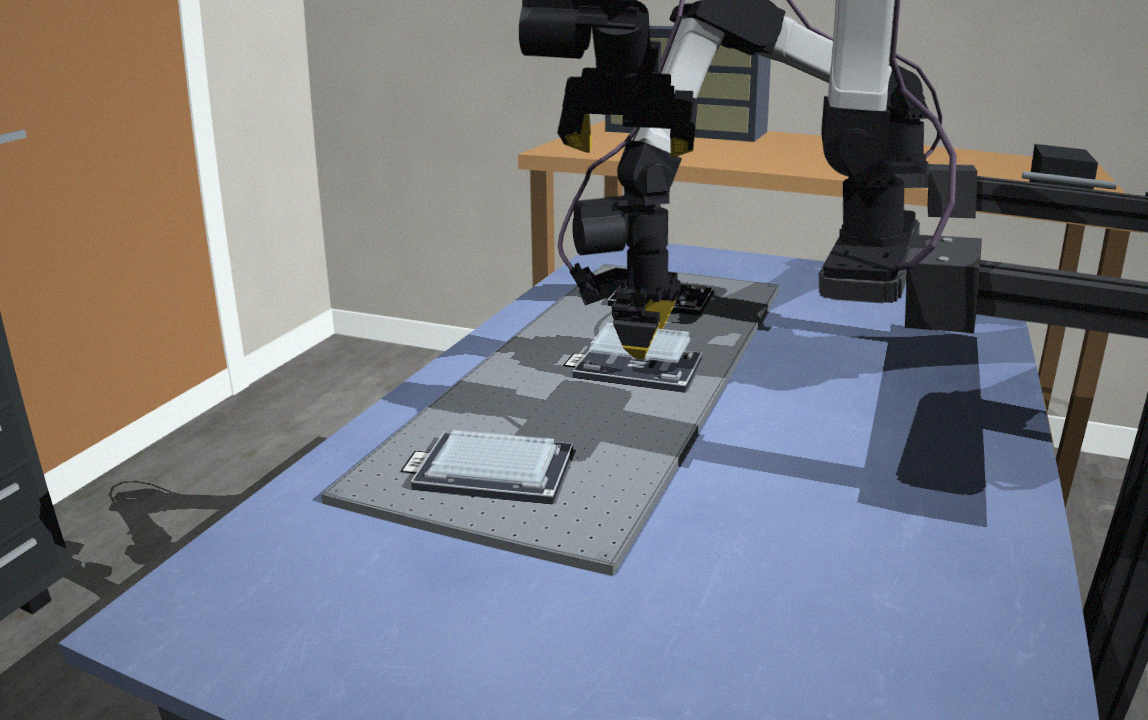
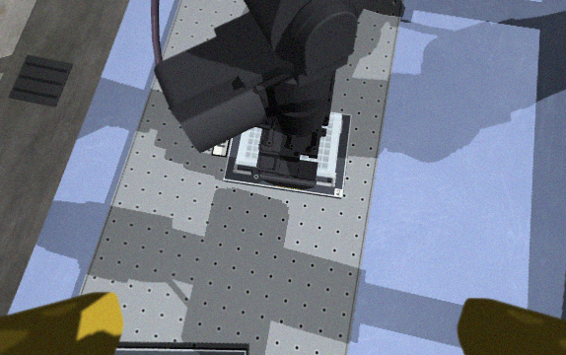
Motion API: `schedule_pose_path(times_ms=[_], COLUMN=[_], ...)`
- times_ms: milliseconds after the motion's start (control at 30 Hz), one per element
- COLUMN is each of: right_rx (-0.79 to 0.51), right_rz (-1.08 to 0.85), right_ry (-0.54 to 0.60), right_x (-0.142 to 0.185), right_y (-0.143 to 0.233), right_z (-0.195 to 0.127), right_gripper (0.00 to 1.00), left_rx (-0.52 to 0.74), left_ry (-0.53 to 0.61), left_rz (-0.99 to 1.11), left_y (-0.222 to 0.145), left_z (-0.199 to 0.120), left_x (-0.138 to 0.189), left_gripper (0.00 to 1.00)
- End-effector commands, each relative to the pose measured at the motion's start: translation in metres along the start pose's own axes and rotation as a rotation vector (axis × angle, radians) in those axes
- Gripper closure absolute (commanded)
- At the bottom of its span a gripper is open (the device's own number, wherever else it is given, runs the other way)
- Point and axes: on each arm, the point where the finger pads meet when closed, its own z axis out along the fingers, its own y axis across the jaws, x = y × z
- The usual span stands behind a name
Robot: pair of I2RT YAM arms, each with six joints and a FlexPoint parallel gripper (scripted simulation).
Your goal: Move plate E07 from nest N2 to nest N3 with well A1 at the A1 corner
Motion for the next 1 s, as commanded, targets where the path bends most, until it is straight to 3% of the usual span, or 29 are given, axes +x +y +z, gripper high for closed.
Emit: schedule_pose_path(times_ms=[0, 967], right_rx=[-0.021, 0.0], right_rz=[0.016, 0.002], right_ry=[-0.016, -0.015], right_x=[-0.008, -0.008], right_y=[0.006, 0.001], right_z=[0.006, 0.039], right_gripper=[0.23, 0.23], left_rx=[-0.001, -0.001], left_ry=[-0.014, -0.014], left_rz=[0.006, 0.006], left_y=[0.005, 0.005], left_z=[-0.003, -0.003], left_x=[-0.004, -0.004], left_gripper=[0.0, 0.0])
